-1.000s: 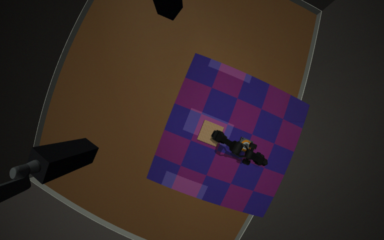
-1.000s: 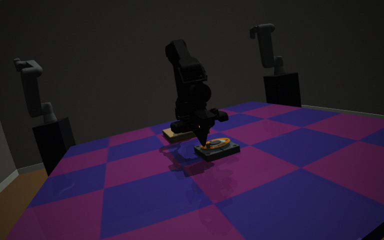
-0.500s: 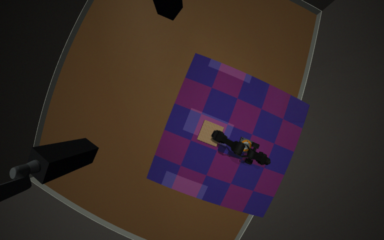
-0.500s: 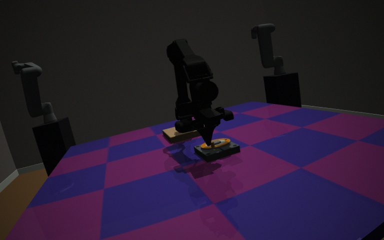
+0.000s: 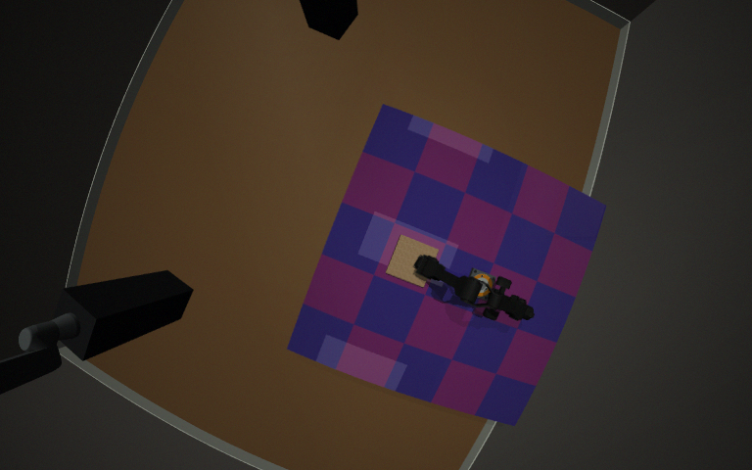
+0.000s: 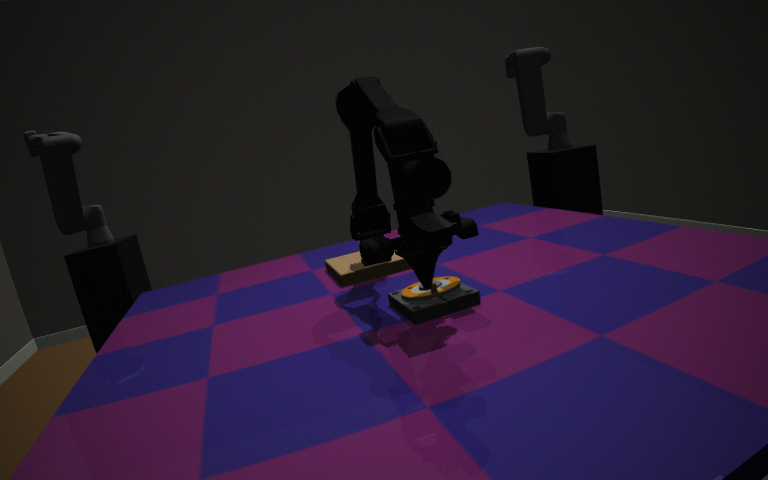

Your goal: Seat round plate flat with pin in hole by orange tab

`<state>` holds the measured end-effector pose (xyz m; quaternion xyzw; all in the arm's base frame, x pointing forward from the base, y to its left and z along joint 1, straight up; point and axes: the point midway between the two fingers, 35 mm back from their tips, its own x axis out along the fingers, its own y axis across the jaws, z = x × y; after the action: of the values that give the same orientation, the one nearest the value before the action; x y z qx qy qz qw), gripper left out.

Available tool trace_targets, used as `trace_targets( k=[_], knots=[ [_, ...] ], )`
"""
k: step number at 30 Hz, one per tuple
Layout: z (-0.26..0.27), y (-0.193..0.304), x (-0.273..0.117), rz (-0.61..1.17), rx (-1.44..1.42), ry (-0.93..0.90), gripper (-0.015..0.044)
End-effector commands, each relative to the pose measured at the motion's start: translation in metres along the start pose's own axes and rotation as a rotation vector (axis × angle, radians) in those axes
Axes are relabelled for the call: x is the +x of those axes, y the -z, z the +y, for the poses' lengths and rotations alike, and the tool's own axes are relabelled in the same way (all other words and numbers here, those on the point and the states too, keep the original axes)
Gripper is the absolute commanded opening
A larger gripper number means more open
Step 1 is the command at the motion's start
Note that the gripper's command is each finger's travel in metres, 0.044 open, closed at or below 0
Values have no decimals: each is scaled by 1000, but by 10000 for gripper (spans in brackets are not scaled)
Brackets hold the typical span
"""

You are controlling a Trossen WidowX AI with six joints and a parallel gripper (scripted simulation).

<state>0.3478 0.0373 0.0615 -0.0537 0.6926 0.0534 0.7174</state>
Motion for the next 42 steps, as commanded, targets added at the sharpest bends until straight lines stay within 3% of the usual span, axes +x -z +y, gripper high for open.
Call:
trace_targets(
  k=[1,16,27,42],
  knots=[
    [6,0,2,10,-1,-7,0],
    [16,-4,4,9,-1,-8,0],
    [14,-3,-42,9,-1,-7,0],
    [13,-4,-33,8,-3,-4,0]
  ],
)
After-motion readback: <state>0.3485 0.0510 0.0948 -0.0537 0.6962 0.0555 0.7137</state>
